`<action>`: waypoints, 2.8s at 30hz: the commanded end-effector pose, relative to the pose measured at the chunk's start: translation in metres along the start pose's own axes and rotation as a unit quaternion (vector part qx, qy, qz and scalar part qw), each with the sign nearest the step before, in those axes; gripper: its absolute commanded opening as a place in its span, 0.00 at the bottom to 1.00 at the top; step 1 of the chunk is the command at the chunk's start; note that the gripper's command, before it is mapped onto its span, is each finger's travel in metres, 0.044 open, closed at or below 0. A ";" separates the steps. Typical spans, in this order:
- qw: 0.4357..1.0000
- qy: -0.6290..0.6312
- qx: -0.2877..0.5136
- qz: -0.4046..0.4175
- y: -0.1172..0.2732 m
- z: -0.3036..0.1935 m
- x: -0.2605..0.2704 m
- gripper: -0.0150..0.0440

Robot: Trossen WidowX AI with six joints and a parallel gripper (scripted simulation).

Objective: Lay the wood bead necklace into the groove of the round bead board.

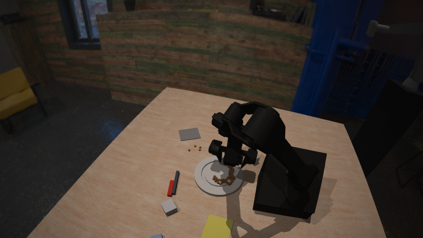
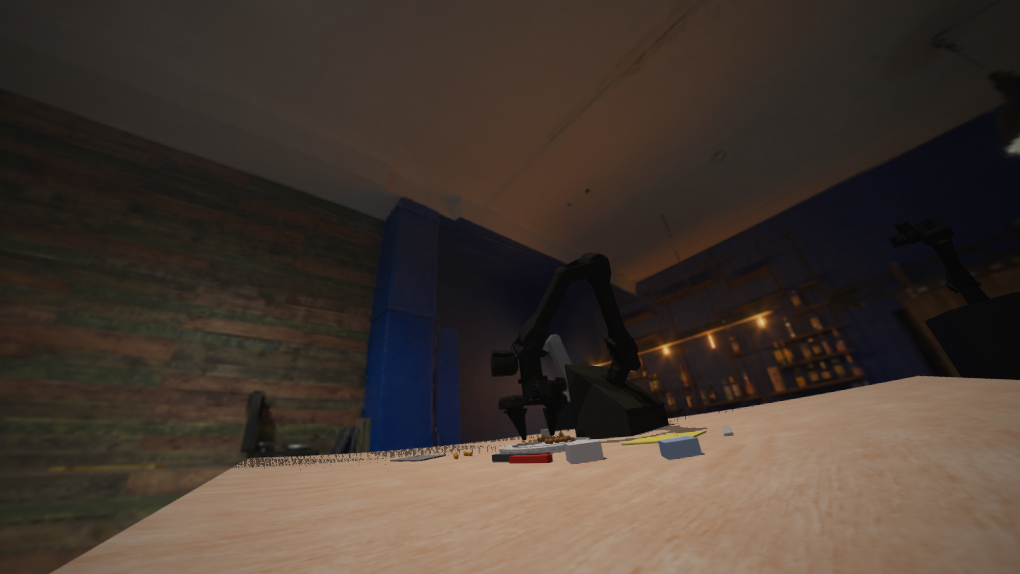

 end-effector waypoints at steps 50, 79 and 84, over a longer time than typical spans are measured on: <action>0.647 -0.762 0.001 0.002 0.032 0.088 0.017 0.46; 0.649 -0.761 -0.001 0.000 0.006 0.087 0.016 0.46; 0.648 -0.762 0.000 0.001 -0.002 0.088 0.017 0.46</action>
Point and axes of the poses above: the point midway between the two fingers, 35 mm back from their tips, its own y axis back along the fingers, its own x axis across the jaws, z = x × y, the point moved 7 cm from there along y, back along the fingers, and after that the axes turned 6 degrees about -y, right-handed, at the moved point
